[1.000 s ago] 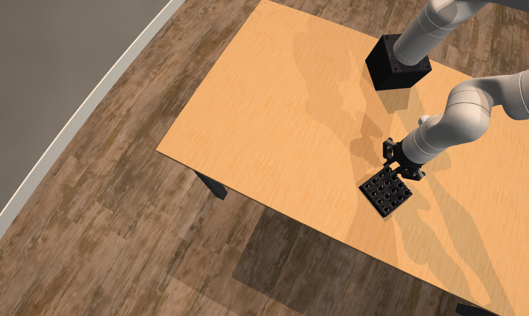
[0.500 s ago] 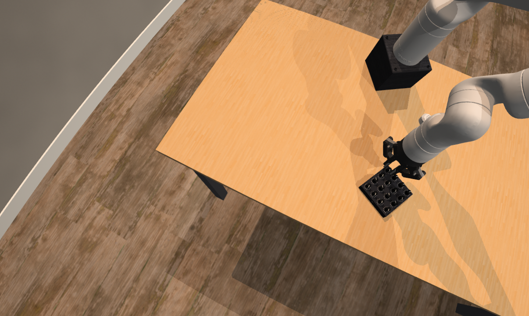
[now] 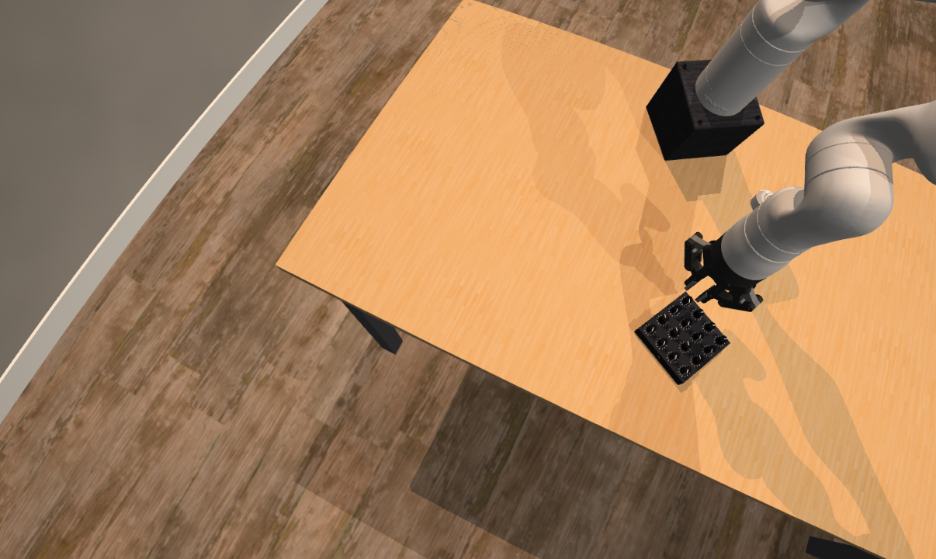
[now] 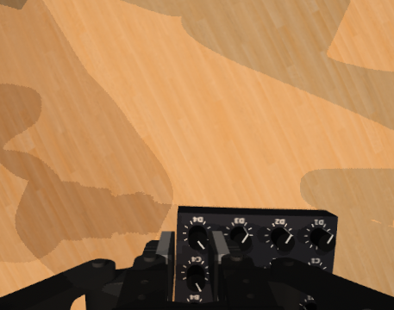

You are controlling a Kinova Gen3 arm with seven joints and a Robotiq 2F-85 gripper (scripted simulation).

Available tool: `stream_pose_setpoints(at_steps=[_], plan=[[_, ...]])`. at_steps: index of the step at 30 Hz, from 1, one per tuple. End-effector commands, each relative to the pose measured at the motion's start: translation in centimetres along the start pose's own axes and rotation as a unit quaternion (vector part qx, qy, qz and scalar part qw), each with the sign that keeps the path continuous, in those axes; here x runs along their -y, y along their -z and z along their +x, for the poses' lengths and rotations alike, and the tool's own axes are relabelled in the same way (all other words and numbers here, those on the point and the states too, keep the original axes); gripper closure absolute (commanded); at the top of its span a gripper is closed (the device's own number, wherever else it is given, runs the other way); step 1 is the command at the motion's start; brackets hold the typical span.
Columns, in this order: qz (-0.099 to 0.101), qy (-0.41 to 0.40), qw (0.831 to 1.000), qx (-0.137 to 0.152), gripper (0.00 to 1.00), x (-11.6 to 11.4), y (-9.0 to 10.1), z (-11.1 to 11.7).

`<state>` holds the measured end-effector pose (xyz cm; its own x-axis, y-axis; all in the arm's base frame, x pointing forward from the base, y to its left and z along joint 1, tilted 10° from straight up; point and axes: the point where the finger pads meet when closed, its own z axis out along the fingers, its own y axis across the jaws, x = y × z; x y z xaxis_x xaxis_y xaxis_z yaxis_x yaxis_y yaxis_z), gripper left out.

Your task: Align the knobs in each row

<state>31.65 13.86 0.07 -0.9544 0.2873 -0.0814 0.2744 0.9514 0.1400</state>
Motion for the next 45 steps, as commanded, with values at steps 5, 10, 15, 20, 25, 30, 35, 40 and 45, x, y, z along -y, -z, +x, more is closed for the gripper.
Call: stream_pose_setpoints(at_steps=[5,10,15,20,25,30,35,40,45], plan=[[-0.006,0.0,1.0,0.003,0.81,-0.44,0.93,-0.2],[-0.006,0.0,1.0,0.003,0.81,-0.44,0.96,-0.2],[-0.006,0.0,1.0,0.003,0.81,-0.44,0.96,-0.2],[-0.006,0.0,1.0,0.003,0.81,-0.44,0.96,-0.2],[-0.006,-0.002,1.0,0.003,0.81,-0.44,0.97,-0.2],[-0.006,-0.006,1.0,0.003,0.81,-0.44,0.97,-0.2],[-0.006,-0.021,1.0,0.003,0.81,-0.43,1.0,-0.18],[-0.006,-0.048,0.999,0.002,0.81,-0.42,1.06,-0.16],[-0.006,-0.079,0.997,0.001,0.81,-0.4,1.12,-0.13]])
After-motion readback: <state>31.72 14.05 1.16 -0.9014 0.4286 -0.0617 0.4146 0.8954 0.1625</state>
